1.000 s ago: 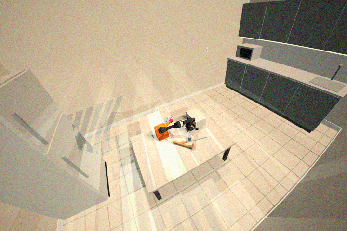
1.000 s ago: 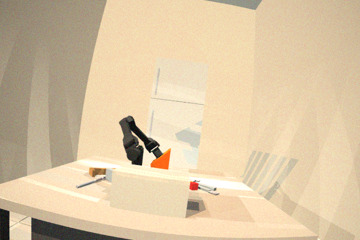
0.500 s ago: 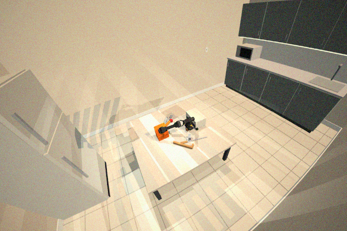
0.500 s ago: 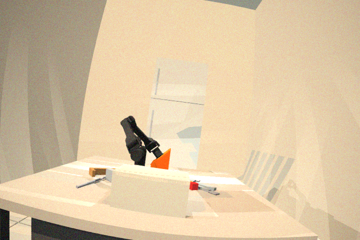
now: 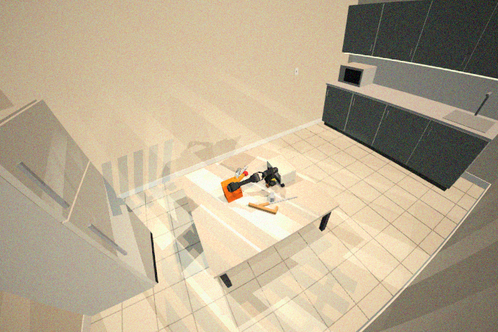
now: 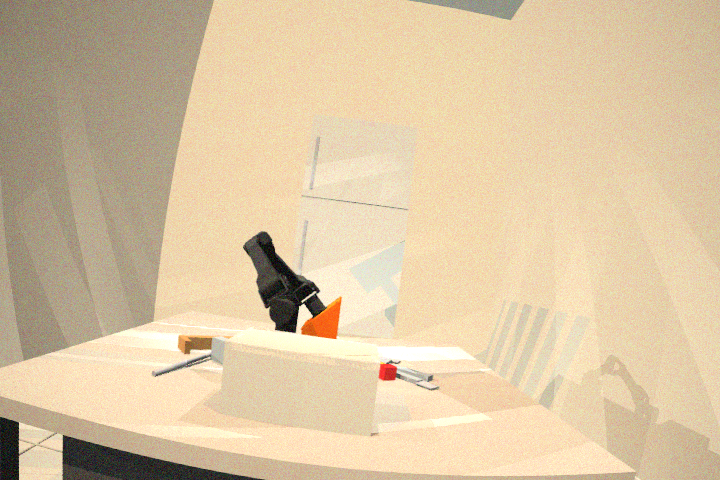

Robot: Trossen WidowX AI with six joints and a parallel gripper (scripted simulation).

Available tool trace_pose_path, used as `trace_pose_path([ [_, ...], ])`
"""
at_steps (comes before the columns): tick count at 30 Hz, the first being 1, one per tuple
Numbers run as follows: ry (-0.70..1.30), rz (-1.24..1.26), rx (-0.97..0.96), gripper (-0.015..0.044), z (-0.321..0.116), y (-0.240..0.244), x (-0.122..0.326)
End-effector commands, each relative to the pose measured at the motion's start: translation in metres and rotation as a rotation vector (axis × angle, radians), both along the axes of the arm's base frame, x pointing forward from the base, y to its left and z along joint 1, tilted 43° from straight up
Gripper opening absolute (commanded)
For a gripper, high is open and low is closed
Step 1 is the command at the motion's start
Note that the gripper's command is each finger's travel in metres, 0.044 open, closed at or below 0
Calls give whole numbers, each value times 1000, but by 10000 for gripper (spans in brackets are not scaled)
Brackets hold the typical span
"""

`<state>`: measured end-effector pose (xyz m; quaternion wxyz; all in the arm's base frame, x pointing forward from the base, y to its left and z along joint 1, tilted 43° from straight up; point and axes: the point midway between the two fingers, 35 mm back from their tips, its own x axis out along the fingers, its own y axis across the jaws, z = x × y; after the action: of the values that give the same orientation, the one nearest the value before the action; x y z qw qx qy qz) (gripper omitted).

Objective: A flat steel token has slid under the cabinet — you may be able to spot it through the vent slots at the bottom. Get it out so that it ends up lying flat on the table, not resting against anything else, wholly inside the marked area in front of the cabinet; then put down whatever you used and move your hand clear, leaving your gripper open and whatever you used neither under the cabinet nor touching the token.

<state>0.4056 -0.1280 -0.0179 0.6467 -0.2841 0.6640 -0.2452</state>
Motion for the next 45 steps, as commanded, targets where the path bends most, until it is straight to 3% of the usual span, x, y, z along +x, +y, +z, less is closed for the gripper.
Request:
trace_pose_path([
  [1,1,1,9,0,-7,6,0],
  [45,2,1,10,0,-19,19,-18],
])
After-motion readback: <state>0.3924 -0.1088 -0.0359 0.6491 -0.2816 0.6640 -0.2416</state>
